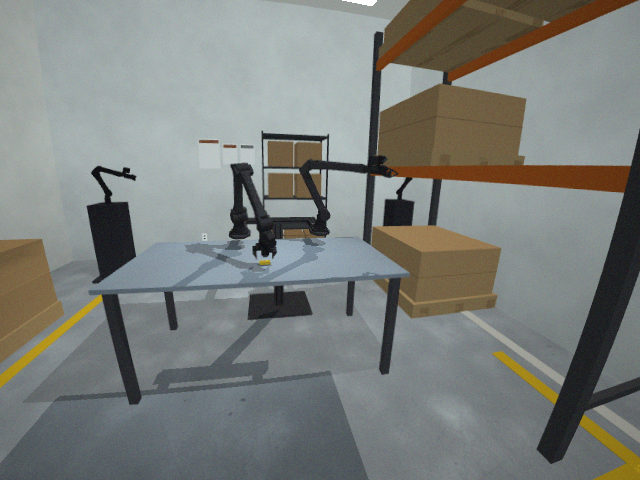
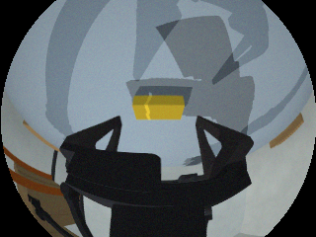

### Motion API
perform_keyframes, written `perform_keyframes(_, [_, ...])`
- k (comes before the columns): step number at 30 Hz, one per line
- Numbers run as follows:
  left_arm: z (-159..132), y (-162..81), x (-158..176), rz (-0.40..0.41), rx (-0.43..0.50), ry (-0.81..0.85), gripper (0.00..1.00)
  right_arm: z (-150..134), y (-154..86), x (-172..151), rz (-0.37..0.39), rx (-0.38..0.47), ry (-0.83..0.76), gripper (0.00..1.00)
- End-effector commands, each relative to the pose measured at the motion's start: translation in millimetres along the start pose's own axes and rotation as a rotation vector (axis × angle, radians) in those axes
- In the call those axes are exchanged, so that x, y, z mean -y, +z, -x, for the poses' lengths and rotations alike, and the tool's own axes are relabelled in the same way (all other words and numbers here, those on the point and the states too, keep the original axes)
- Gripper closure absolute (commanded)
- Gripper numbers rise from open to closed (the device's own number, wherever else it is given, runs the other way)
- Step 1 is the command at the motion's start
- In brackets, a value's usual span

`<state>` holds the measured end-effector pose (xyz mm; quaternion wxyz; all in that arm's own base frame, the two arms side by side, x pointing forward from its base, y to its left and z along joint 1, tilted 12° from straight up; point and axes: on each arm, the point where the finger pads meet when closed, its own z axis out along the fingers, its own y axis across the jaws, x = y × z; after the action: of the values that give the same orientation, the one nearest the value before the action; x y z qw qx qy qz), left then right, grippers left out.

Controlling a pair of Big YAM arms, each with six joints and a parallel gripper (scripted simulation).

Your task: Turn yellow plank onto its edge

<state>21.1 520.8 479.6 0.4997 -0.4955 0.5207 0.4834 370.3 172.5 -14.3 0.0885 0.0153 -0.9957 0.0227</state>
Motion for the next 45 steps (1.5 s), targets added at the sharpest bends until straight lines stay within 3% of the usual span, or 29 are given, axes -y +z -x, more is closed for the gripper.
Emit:
perform_keyframes(1, [41.4, 7.2, -8.3, 0.017, 0.072, -0.008, 0.00, 12.7, -16.2, -10.5, 0.013, 0.034, -0.009, 0.00])
perform_keyframes(4, [41.4, 7.2, -8.3, 0.017, 0.072, -0.008, 0.00, 3.5, 6.7, -6.5, 0.001, 0.005, -0.008, 0.00])
perform_keyframes(13, [41.4, 7.2, -8.3, 0.017, 0.072, -0.008, 0.00, -0.8, 29.6, -5.0, -0.003, -0.004, -0.004, 0.00])
perform_keyframes(15, [41.4, 7.2, -8.3, 0.017, 0.072, -0.008, 0.00, 11.0, 7.5, -10.1, 0.021, 0.051, -0.004, 0.00])
perform_keyframes(26, [41.4, 7.2, -8.3, 0.017, 0.072, -0.008, 0.00, 7.2, 13.4, -8.3, 0.010, 0.026, -0.004, 0.00])
perform_keyframes(27, [41.4, 7.2, -8.3, 0.017, 0.072, -0.008, 0.00, 7.2, 13.4, -8.3, 0.010, 0.026, -0.004, 0.34])
perform_keyframes(45, [41.4, 7.2, -8.3, 0.017, 0.072, -0.008, 0.00, 7.2, 13.4, -8.3, 0.010, 0.026, -0.004, 0.34])
